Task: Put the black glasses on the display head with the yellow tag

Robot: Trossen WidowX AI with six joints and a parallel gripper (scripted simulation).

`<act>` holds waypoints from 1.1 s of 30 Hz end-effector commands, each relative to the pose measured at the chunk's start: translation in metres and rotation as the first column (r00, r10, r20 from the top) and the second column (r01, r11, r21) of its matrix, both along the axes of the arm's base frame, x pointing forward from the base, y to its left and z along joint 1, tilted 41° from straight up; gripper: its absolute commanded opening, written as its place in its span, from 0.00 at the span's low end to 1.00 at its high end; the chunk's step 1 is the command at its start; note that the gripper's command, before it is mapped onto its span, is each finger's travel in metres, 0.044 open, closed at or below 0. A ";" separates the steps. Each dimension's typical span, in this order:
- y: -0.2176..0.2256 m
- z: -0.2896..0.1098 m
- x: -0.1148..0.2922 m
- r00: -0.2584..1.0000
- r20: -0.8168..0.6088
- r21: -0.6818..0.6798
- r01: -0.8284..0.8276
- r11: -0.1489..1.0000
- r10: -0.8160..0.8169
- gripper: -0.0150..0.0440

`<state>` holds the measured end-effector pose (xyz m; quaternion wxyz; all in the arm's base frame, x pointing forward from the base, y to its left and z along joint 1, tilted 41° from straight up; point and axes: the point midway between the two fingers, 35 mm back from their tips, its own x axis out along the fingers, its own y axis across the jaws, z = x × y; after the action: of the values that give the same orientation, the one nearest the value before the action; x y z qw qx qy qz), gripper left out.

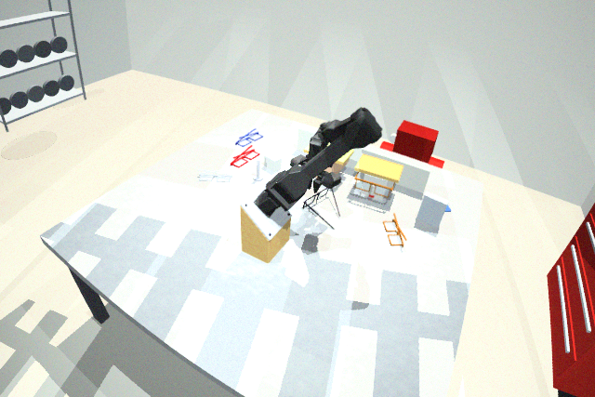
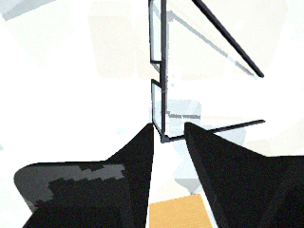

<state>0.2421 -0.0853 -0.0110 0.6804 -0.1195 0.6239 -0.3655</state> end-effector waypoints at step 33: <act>-0.031 -0.044 -0.002 1.000 -0.007 -0.007 -0.004 1.000 0.004 0.46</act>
<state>0.2407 -0.1150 -0.0536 0.6795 -0.1204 0.6241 -0.3665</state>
